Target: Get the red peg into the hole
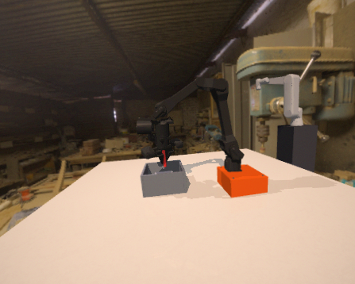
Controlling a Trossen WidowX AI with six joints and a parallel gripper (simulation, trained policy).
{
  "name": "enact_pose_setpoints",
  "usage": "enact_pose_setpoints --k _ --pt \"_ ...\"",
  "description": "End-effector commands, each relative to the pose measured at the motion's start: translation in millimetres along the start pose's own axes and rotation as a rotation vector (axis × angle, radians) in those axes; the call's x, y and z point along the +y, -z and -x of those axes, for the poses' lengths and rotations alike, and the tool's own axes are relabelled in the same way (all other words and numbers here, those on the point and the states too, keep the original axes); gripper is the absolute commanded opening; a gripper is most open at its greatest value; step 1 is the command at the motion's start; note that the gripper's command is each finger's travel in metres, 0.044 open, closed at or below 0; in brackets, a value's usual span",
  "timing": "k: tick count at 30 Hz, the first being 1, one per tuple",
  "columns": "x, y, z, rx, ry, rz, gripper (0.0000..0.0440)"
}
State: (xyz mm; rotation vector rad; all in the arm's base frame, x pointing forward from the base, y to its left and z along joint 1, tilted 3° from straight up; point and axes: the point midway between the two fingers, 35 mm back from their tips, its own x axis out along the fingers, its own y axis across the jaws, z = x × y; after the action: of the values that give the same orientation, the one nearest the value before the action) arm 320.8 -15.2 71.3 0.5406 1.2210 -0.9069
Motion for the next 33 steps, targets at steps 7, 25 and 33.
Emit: enact_pose_setpoints --k 7,25,33 --pt "4.0 -13.4 -31.5 0.048 -0.027 0.065 0.0001" --pt "24.9 -33.4 -53.2 0.154 -0.075 0.136 0.0315" --pt "54.6 -53.1 -40.5 0.186 -0.158 0.123 0.0440"
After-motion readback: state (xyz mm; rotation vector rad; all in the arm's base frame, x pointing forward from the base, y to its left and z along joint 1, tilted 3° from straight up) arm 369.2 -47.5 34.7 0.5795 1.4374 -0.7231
